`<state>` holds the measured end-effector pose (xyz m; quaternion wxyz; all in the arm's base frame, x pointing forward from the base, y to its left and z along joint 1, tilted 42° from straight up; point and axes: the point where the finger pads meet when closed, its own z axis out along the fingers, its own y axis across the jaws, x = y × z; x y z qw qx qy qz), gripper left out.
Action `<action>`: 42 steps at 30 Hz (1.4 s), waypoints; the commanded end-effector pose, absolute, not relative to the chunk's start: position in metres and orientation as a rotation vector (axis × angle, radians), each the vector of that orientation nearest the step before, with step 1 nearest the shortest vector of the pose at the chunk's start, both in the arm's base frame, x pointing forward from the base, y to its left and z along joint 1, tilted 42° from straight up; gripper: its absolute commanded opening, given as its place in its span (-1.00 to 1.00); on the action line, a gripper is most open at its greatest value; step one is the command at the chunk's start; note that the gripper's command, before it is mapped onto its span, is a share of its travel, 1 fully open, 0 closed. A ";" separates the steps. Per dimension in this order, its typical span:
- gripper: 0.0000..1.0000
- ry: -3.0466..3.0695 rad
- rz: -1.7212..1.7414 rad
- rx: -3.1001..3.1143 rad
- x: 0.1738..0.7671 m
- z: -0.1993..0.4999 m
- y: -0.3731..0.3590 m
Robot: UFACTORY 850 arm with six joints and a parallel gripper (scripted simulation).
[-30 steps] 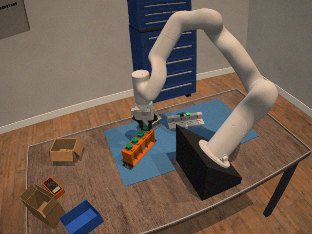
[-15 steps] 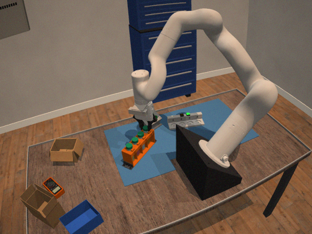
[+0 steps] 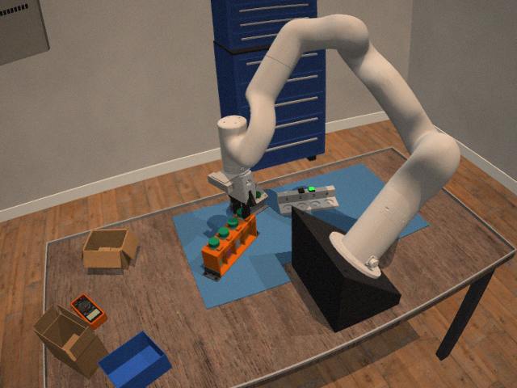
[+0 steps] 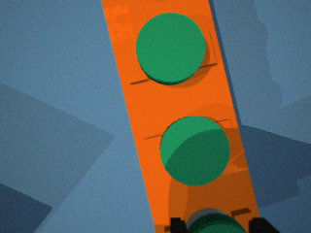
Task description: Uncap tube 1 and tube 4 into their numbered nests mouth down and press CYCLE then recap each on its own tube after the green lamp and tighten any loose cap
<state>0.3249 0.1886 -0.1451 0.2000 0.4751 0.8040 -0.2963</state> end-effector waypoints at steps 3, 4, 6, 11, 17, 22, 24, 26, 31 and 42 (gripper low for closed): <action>-1.00 2.107 -0.759 1.483 0.325 -0.145 0.189; -1.00 2.107 -0.759 1.483 0.325 -0.145 0.189; -1.00 2.107 -0.759 1.483 0.325 -0.145 0.189; -0.08 2.107 -0.759 1.483 0.325 -0.145 0.189; -0.08 2.107 -0.759 1.483 0.325 -0.145 0.189; -0.08 2.211 -0.802 1.366 0.325 -0.145 0.189; -0.08 2.279 -0.830 1.284 0.325 -0.145 0.189; -0.08 2.343 -0.857 1.200 0.325 -0.145 0.189; -0.08 2.436 -0.896 1.068 0.325 -0.145 0.189; -0.08 2.720 -1.019 0.532 0.325 -0.145 0.189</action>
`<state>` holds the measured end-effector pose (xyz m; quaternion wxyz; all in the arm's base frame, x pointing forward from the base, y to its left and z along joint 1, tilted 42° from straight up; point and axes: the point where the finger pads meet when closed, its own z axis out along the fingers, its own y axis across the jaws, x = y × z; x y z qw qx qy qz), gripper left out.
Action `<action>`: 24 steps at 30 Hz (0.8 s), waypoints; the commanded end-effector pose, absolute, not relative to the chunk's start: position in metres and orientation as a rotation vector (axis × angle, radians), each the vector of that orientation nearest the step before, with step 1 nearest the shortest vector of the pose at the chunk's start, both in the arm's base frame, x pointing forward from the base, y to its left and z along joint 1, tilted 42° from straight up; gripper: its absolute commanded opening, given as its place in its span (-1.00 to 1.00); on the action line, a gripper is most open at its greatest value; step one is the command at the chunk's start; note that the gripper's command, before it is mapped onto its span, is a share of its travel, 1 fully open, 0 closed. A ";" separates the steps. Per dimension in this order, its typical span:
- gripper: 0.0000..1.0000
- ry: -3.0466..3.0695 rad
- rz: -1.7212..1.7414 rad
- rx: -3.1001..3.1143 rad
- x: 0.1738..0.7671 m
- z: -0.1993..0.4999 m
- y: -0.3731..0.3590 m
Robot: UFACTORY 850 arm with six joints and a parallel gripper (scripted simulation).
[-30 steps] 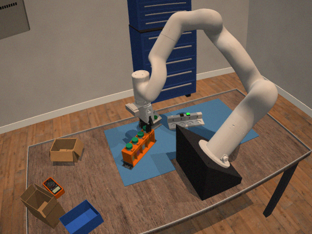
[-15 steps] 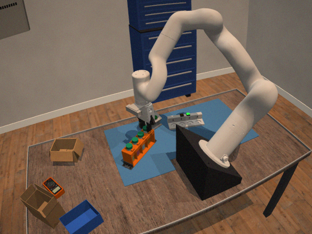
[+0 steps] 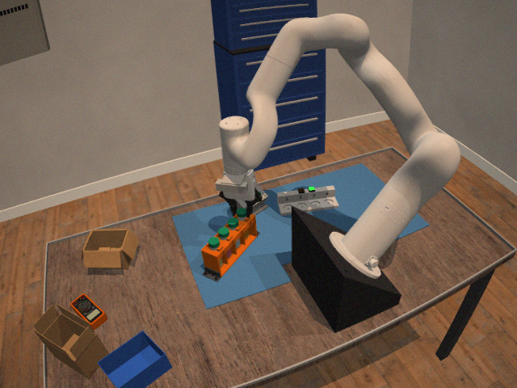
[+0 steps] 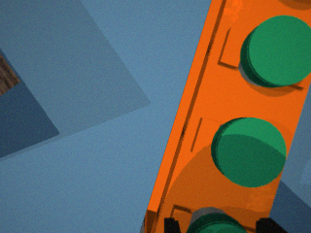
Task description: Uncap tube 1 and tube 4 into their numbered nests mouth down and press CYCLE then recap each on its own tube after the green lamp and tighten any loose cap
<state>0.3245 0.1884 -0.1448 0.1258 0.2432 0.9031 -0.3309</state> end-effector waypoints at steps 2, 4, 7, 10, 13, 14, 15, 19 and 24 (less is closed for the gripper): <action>-0.08 2.762 -1.038 0.427 0.325 -0.145 0.189; -0.08 2.762 -1.038 0.427 0.325 -0.145 0.189; -0.08 2.817 -1.064 0.264 0.325 -0.145 0.189; -0.08 2.865 -1.086 0.095 0.325 -0.145 0.189; -0.08 2.871 -1.090 0.070 0.325 -0.145 0.189; -0.08 2.871 -1.090 0.070 0.325 -0.145 0.189; -0.08 2.871 -1.090 0.070 0.325 -0.145 0.189; -1.00 2.871 -1.090 0.070 0.325 -0.145 0.189; -1.00 2.871 -1.090 0.070 0.325 -0.145 0.189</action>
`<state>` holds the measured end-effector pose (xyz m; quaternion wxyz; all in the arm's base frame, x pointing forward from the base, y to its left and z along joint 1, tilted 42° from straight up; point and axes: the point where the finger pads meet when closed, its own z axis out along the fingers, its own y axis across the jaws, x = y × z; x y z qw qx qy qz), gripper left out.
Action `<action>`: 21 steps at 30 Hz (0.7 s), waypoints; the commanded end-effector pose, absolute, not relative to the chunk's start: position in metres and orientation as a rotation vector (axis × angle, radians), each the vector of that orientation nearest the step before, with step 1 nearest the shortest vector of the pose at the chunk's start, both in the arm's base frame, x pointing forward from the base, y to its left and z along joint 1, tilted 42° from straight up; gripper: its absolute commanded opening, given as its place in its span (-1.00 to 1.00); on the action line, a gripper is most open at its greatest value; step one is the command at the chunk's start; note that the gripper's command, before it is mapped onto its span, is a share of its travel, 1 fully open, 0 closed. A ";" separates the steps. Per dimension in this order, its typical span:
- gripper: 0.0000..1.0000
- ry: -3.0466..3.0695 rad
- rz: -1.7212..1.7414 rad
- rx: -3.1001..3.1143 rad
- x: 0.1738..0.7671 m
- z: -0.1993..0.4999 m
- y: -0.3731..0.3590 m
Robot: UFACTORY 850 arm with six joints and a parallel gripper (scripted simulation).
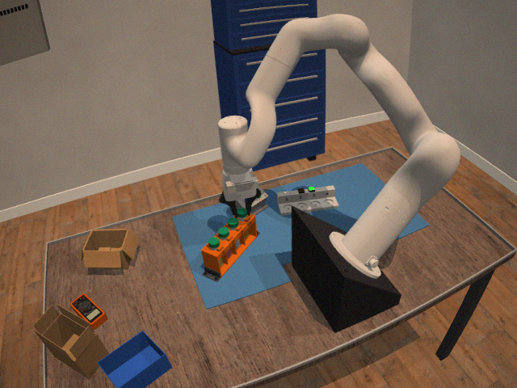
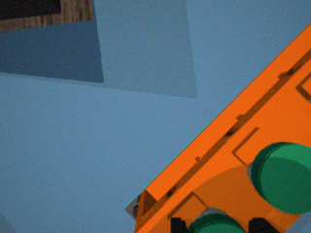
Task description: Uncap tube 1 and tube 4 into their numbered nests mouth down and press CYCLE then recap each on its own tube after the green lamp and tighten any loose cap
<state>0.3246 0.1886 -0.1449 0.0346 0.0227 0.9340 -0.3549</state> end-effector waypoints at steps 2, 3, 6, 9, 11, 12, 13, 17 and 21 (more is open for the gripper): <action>-1.00 2.871 -1.090 0.070 0.325 -0.145 0.189; -1.00 2.871 -1.090 0.070 0.325 -0.145 0.189; -1.00 2.871 -1.090 0.070 0.325 -0.145 0.189; -1.00 2.833 -1.071 0.211 0.325 -0.145 0.189; -1.00 2.790 -1.051 0.348 0.325 -0.145 0.189; -1.00 2.766 -1.040 0.416 0.325 -0.145 0.189; -1.00 2.766 -1.040 0.416 0.325 -0.145 0.189; -1.00 2.686 -1.004 0.613 0.325 -0.145 0.189; -1.00 2.562 -0.950 0.861 0.325 -0.145 0.189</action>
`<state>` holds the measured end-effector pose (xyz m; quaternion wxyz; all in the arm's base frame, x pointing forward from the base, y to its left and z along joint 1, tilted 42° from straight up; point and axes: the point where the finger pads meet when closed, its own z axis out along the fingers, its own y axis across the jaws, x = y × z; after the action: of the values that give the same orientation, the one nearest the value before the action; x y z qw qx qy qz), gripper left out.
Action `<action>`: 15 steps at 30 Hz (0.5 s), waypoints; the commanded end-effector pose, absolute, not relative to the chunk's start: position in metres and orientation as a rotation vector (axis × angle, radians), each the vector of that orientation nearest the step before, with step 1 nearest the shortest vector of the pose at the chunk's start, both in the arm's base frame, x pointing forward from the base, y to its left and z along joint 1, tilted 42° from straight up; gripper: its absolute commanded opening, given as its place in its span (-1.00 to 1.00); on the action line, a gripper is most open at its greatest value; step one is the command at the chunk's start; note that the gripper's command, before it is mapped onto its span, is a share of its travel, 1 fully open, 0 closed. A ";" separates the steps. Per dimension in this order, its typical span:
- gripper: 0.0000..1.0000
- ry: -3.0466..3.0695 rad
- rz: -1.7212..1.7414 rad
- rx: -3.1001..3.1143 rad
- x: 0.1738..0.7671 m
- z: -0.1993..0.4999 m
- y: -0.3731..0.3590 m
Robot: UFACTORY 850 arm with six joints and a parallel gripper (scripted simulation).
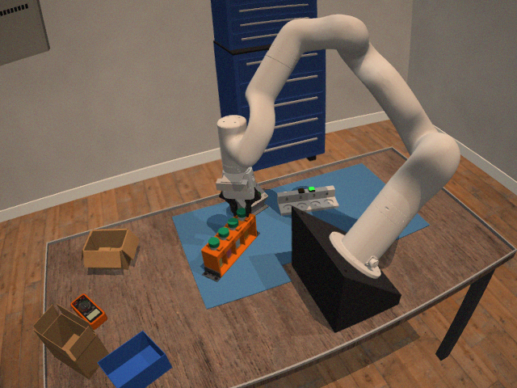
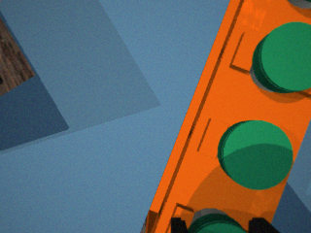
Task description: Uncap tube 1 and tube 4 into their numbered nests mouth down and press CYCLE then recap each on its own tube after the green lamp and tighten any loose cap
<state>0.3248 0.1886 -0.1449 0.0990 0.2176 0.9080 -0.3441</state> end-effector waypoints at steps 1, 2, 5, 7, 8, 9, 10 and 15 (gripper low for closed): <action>-1.00 2.528 -0.935 0.921 0.325 -0.145 0.189; -1.00 2.493 -0.920 0.979 0.325 -0.145 0.189; -1.00 2.381 -0.873 1.148 0.325 -0.145 0.189; -1.00 2.302 -0.840 1.255 0.325 -0.145 0.189; -1.00 2.260 -0.823 1.307 0.325 -0.145 0.189; -1.00 2.260 -0.823 1.307 0.325 -0.145 0.189; -1.00 2.260 -0.823 1.307 0.325 -0.145 0.189; -1.00 2.041 -0.732 1.550 0.325 -0.145 0.189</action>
<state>0.3248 0.1885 -0.1452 0.2015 0.4975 0.7901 -0.2959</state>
